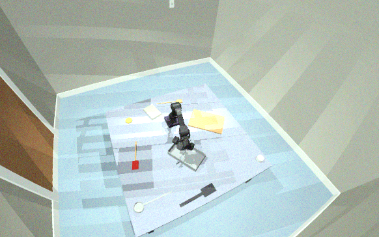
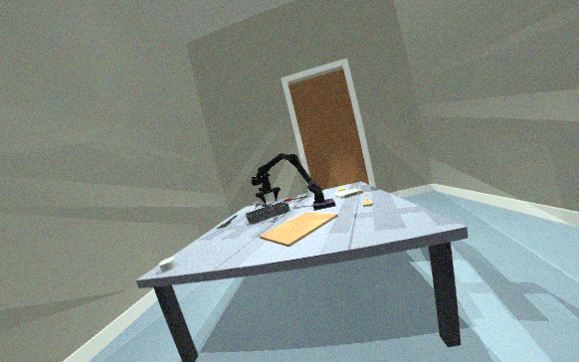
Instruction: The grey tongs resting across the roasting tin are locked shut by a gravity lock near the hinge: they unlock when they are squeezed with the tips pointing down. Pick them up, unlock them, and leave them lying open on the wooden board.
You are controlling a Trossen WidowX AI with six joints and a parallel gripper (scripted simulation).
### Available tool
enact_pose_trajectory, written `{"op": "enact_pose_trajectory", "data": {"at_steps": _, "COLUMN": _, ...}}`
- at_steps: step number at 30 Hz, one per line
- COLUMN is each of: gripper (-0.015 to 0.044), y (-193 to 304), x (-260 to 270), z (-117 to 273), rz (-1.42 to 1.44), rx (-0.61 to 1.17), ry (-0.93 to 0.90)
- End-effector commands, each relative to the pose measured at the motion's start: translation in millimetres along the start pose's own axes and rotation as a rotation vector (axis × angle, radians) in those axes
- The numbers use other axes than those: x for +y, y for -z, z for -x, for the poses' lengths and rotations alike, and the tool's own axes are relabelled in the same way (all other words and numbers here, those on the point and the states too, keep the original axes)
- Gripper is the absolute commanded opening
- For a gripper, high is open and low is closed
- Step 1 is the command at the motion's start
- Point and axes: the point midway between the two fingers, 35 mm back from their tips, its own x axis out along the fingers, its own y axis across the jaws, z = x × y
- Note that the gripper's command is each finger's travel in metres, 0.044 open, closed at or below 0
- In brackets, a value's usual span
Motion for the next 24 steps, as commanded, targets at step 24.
{"op": "enact_pose_trajectory", "data": {"at_steps": 24, "gripper": 0.044, "y": -1, "x": 12, "z": -20, "rz": 0.014, "rx": 0.005, "ry": -0.009}}
